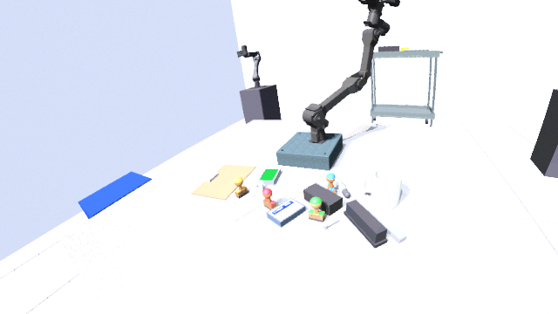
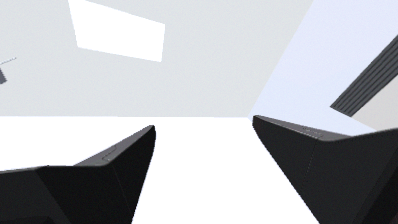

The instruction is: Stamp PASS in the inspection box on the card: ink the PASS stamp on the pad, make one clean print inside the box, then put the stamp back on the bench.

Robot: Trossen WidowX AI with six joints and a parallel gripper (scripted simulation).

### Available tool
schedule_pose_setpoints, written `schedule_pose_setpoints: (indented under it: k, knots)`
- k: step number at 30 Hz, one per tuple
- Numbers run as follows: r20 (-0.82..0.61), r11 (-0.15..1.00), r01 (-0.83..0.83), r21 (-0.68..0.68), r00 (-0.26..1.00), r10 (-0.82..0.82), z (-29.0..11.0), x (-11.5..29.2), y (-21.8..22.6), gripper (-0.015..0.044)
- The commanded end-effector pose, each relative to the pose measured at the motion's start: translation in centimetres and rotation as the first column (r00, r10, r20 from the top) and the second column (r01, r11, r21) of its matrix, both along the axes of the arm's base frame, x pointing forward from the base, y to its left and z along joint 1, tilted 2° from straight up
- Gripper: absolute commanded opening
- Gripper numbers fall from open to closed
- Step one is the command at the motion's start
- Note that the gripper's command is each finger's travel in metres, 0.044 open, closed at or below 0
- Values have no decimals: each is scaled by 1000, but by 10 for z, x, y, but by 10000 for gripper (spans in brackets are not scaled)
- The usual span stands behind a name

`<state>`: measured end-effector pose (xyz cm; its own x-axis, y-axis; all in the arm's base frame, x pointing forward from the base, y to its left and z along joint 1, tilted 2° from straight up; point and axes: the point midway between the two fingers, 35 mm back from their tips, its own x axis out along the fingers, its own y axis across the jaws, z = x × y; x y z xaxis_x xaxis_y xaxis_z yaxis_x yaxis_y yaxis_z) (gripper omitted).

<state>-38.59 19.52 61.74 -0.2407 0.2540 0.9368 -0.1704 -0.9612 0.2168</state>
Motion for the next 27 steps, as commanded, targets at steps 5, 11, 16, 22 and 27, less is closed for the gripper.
schedule_pose_setpoints:
  k: [5,11,16,22,27]
  knots:
    - [-84,997,-76,19,993,78,20,26,-17,269]
    - [-288,955,-270,120,912,294,65,102,-65,228]
    - [-387,903,-374,212,816,429,84,154,-98,228]
    - [-441,816,-467,340,687,577,93,202,-125,228]
    - [-461,702,-528,478,529,712,97,256,-150,228]
